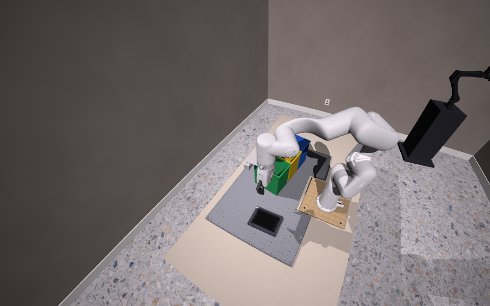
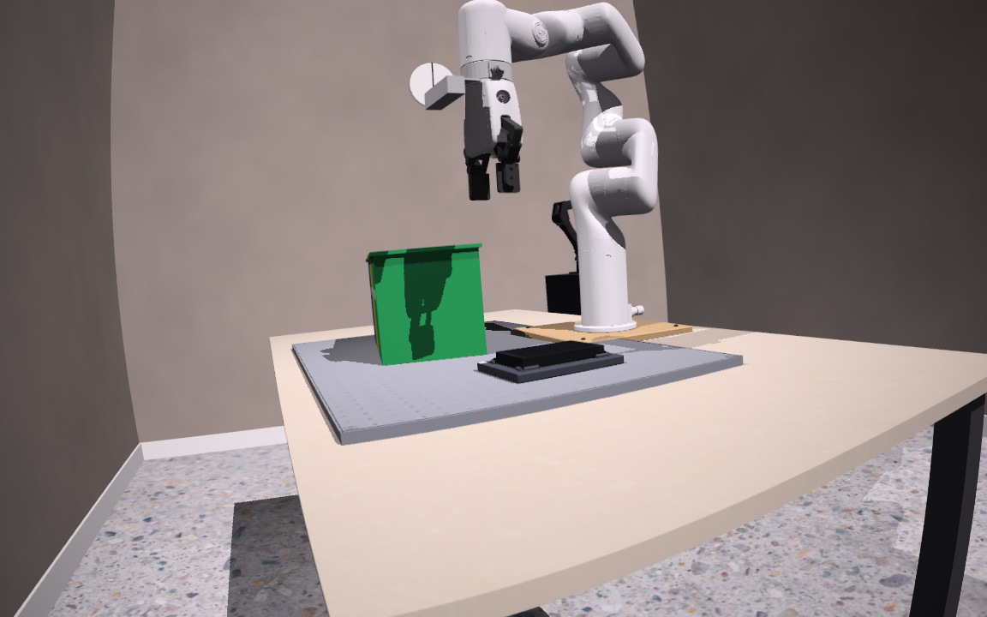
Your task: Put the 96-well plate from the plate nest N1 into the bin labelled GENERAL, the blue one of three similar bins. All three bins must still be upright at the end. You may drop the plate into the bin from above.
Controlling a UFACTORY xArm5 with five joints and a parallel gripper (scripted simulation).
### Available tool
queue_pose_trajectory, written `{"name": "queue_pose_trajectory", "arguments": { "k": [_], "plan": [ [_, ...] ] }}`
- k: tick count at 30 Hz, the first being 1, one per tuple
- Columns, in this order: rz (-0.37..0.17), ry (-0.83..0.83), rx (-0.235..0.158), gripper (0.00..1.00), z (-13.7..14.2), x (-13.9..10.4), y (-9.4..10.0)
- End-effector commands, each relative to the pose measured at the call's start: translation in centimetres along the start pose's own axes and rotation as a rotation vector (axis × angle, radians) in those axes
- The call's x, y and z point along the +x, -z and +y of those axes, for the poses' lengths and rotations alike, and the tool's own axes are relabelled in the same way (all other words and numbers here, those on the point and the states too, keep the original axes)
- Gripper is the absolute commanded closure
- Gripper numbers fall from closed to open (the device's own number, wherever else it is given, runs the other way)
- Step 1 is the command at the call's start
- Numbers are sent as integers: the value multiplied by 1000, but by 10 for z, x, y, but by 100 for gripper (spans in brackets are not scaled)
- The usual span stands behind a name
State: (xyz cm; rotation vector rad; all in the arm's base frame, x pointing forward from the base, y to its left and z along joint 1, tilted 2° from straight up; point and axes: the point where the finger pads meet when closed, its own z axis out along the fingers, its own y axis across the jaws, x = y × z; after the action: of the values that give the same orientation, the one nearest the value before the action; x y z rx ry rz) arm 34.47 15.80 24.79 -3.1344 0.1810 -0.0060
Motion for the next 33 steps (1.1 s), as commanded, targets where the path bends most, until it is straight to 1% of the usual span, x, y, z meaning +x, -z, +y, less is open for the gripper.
{"name": "queue_pose_trajectory", "arguments": {
  "k": [1, 6, 8, 12, 28, 33],
  "plan": [
    [5, -1, 4, 0, -23, -13, 2],
    [6, -1, 5, 0, -44, -27, 3],
    [6, -1, 5, 0, -44, -27, 3],
    [6, -1, 7, 0, -58, -36, 3],
    [6, -1, 7, 0, -58, -36, 3],
    [6, -1, 7, 0, -58, -37, -5]
  ]
}}
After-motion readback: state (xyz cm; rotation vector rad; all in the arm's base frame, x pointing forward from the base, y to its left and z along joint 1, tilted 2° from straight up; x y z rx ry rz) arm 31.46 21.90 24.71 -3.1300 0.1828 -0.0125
